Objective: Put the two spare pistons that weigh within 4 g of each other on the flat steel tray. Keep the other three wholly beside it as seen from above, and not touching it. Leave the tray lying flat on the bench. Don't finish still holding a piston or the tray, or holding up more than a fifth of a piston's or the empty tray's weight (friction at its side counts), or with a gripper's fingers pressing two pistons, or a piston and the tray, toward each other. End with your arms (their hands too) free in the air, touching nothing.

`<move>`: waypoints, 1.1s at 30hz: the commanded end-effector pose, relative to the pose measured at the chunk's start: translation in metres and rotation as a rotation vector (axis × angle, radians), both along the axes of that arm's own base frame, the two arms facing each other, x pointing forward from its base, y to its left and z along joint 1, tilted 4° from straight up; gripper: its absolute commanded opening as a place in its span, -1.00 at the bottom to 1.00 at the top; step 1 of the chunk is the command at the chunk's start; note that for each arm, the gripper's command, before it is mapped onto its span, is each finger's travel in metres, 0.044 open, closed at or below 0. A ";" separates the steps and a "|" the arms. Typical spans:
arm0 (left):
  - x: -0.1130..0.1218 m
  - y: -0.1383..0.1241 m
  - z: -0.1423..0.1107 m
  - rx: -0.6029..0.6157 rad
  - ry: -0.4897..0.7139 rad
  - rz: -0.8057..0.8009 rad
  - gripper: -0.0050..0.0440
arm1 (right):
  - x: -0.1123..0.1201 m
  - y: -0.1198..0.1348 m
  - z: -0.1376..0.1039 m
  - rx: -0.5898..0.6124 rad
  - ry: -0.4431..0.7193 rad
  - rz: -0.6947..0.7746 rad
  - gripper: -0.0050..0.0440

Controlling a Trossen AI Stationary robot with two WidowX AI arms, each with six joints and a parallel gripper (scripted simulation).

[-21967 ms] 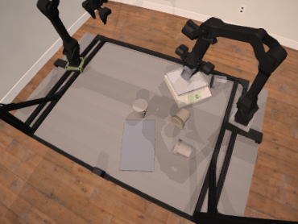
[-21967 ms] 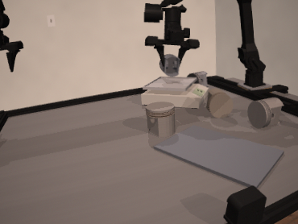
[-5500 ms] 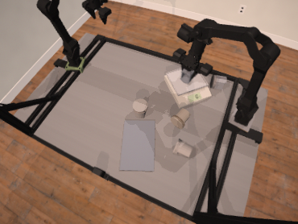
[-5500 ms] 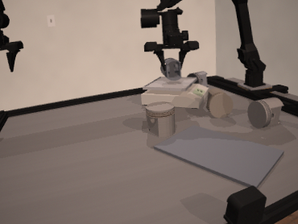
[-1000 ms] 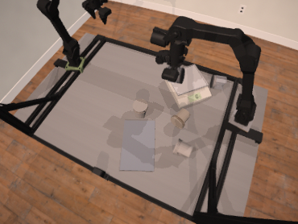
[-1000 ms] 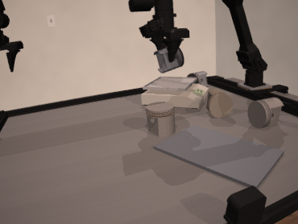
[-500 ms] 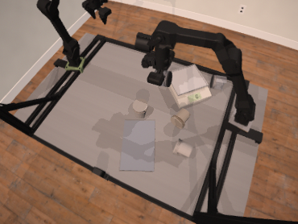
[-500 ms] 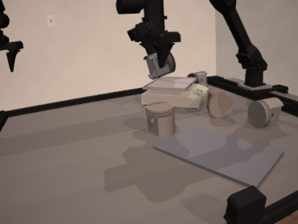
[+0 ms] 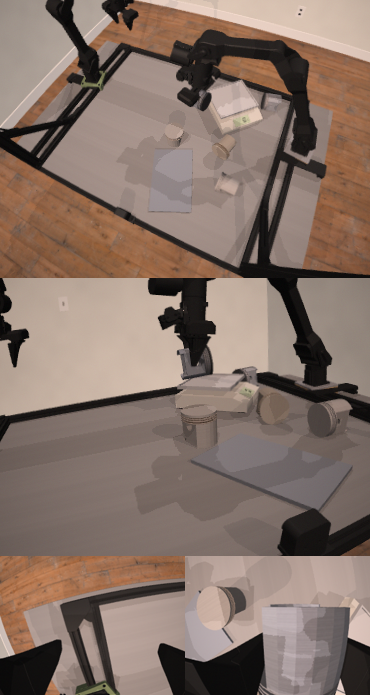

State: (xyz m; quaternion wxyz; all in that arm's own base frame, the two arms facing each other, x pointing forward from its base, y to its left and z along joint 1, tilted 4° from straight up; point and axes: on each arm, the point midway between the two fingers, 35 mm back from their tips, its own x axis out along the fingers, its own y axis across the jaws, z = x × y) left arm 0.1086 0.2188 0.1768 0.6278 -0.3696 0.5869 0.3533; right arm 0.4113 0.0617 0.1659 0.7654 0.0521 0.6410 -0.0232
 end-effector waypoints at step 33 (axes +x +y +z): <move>0.000 -0.001 0.000 -0.003 -0.003 -0.004 1.00 | 0.002 0.001 -0.016 0.082 -0.127 -0.197 -0.15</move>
